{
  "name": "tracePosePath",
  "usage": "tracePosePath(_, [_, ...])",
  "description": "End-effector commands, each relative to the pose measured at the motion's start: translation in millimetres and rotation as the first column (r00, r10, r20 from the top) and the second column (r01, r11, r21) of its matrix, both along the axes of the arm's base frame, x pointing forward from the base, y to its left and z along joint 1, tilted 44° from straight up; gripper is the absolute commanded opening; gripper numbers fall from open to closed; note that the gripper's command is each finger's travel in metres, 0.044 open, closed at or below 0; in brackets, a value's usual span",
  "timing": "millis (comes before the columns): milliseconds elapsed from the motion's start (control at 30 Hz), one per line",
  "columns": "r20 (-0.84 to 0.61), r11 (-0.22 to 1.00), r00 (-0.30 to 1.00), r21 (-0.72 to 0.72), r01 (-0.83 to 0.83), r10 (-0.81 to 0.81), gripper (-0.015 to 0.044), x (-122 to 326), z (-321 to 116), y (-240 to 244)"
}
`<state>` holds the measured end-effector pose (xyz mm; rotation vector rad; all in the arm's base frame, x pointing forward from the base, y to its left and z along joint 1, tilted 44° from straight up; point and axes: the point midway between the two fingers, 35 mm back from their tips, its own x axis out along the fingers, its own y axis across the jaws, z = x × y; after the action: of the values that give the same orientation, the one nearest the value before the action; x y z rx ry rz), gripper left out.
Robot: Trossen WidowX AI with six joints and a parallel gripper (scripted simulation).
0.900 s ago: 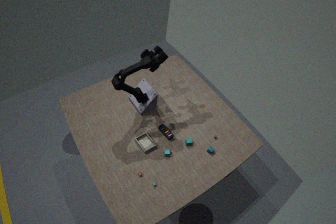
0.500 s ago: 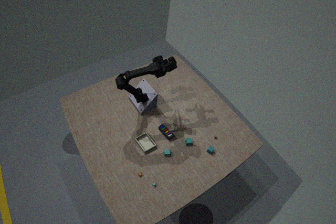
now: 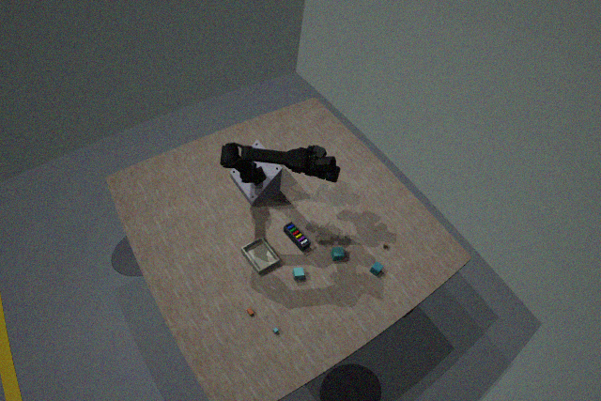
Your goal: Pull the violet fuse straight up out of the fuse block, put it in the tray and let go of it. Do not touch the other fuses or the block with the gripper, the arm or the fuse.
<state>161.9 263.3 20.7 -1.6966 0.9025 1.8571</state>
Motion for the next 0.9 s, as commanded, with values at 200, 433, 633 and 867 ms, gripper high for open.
tracePosePath(200, [0.402,0.876,0.896,-0.342,0.341,-0.191,0.0067,127.4,-12.2,-117.1])
tracePosePath(433, [0.549,0.75,0.815,-0.458,0.477,-0.183,0.0067,165.0,-7.7,-177.4])
tracePosePath(633, [0.549,0.75,0.815,-0.458,0.477,-0.183,0.0067,164.6,-9.8,-176.0])
tracePosePath(867, [0.549,0.75,0.815,-0.458,0.477,-0.183,0.0067,165.9,-13.8,-179.9])
